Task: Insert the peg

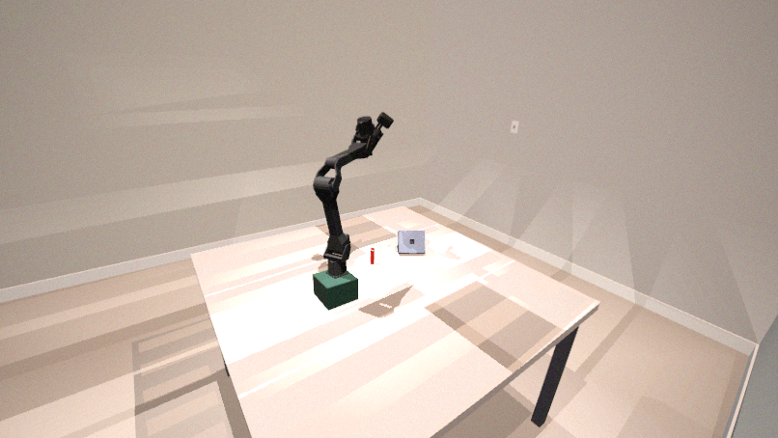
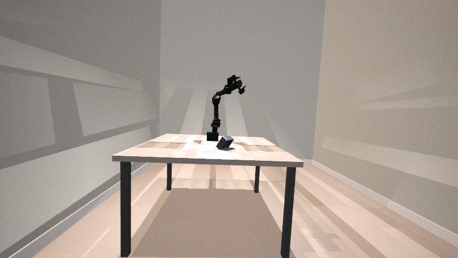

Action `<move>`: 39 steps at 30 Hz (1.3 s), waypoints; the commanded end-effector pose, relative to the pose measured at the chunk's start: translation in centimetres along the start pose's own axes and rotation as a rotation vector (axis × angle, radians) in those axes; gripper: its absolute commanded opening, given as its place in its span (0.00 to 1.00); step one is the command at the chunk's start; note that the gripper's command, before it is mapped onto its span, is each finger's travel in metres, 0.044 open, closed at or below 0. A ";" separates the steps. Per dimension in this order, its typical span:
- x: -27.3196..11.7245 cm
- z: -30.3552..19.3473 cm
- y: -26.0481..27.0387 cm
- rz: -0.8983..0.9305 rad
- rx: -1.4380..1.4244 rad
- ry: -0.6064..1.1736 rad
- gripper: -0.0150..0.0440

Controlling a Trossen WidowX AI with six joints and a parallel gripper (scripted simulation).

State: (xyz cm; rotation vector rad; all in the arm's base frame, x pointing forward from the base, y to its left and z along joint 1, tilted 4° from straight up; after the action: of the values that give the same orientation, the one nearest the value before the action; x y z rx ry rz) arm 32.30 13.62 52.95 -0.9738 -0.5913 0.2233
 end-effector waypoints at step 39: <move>-6.2 -14.0 21.6 0.991 -0.848 0.086 1.00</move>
State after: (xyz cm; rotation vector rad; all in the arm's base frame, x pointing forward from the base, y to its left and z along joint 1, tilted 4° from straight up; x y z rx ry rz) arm 37.11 13.22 28.68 -1.9910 -0.0711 0.7715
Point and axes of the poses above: the point midway between the two fingers, 35 mm back from their tips, its own x axis out along the fingers, its own y axis across the jaws, z = x × y, the point moved 3 cm from there along -x, back along the fingers, and after that the axes turned 11 degrees about -x, right-handed, at the moved point
